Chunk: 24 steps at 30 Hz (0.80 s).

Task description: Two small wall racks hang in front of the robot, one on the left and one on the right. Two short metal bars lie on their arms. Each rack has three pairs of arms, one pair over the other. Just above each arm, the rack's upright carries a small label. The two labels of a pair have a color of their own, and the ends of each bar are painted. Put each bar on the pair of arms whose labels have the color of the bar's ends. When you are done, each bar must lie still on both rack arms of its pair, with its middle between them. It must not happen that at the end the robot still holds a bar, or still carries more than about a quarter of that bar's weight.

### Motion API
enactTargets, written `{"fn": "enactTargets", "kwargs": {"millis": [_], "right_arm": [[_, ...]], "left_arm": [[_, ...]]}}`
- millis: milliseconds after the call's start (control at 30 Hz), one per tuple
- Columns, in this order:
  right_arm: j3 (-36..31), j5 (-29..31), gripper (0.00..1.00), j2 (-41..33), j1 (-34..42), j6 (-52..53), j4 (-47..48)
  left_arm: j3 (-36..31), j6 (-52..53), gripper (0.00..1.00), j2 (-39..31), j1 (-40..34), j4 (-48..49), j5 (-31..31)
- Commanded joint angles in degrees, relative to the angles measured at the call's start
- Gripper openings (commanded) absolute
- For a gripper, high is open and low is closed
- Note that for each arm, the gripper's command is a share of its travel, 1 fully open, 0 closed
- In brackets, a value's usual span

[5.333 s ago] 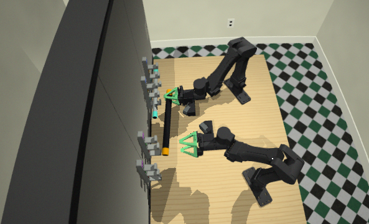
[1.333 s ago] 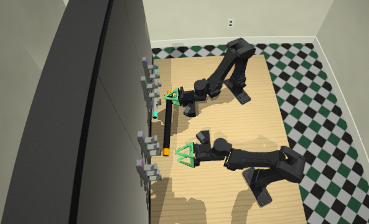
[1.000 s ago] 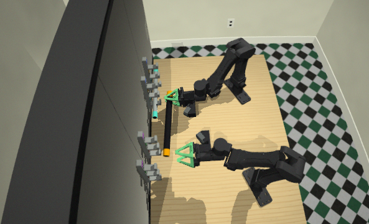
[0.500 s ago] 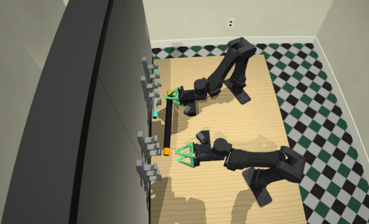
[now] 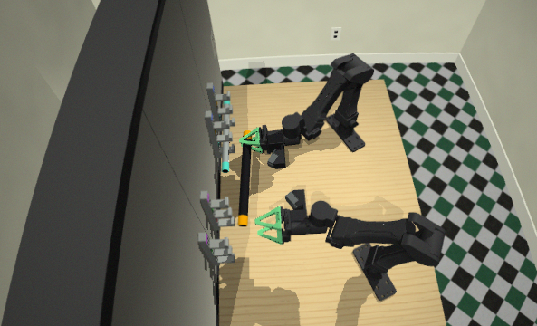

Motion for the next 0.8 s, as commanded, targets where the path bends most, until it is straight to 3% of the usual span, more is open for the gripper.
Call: {"fn": "enactTargets", "kwargs": {"millis": [0, 767], "right_arm": [[2.69, -1.01, 0.0, -3.28, -1.29, 1.6, 1.96], [2.16, -9.18, 0.0, -9.87, -9.53, 1.52, -4.06]], "left_arm": [[-0.43, -0.07, 1.0, -1.55, 0.44, -0.07, 0.27], [-0.43, -0.07, 1.0, -1.55, 0.44, -0.07, 0.28]]}}
